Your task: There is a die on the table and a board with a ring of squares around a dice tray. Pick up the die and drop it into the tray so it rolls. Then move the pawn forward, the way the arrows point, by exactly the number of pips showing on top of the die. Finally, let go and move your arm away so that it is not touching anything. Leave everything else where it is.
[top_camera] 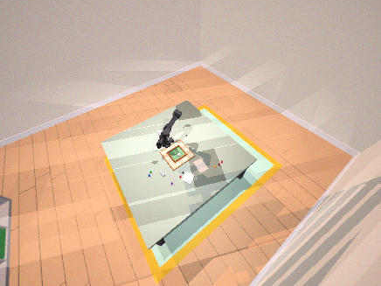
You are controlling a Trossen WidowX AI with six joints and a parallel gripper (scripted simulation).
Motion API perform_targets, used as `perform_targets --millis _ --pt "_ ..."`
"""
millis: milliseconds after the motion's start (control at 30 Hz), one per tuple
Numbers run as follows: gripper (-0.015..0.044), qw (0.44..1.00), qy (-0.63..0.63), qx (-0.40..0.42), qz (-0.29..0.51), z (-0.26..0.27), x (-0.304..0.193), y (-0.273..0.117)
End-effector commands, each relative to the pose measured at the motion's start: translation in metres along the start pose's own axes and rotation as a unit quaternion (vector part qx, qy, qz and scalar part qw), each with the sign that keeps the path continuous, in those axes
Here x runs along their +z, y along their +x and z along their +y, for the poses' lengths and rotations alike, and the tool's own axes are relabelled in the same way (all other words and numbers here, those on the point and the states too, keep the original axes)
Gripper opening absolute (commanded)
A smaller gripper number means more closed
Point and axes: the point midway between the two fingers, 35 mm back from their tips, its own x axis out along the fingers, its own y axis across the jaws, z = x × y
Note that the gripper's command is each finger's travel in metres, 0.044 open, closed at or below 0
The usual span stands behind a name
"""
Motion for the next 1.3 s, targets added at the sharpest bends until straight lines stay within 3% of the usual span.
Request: perform_targets --millis 0,300,900,1267 --pt "0.0000 1.000 -0.004 -0.001 0.001 -0.005 -0.004 0.005" --pt "0.0000 1.000 -0.005 0.000 0.001 -0.005 -0.004 0.039" --pt "0.0000 1.000 -0.005 0.001 0.001 -0.005 -0.004 0.057" --pt "0.0289 1.000 -0.007 -0.002 0.000 -0.007 -0.002 0.040"
